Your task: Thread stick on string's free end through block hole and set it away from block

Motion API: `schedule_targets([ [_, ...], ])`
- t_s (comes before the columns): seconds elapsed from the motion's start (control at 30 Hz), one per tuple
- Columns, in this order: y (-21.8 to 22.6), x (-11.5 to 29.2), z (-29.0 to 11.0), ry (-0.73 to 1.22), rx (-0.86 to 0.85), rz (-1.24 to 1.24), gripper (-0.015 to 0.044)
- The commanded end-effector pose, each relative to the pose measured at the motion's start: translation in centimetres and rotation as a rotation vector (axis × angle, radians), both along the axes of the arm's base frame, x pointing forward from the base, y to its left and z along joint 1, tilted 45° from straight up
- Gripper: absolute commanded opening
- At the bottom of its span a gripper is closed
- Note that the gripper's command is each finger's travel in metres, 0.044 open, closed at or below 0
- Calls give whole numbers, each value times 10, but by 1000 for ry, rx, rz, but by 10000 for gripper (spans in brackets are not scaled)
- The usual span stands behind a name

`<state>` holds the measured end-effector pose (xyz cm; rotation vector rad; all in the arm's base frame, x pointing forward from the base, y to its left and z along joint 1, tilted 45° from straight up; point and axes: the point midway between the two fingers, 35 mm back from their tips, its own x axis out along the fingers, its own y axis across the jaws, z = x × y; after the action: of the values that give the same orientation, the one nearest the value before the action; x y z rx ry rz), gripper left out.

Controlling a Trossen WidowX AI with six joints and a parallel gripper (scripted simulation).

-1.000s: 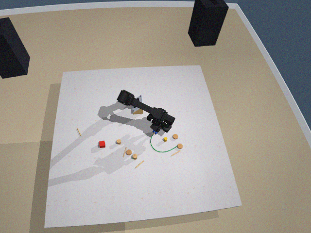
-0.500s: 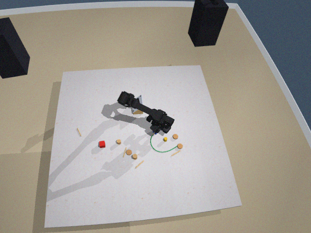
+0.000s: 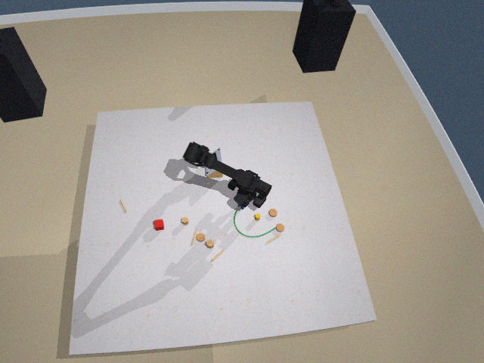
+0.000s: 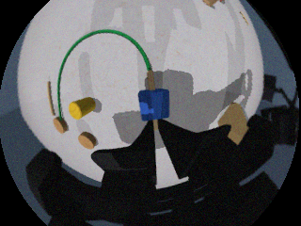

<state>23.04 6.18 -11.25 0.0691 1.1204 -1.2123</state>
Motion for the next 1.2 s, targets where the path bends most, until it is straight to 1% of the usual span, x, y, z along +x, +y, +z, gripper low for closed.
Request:
schedule_targets([
  [0.0, 0, -1, -2, -21, -37, 22, 0],
  [0.27, 1, -2, -3, -29, -47, 31, 0],
  [1.17, 18, -23, -19, -35, -38, 36, 0],
])
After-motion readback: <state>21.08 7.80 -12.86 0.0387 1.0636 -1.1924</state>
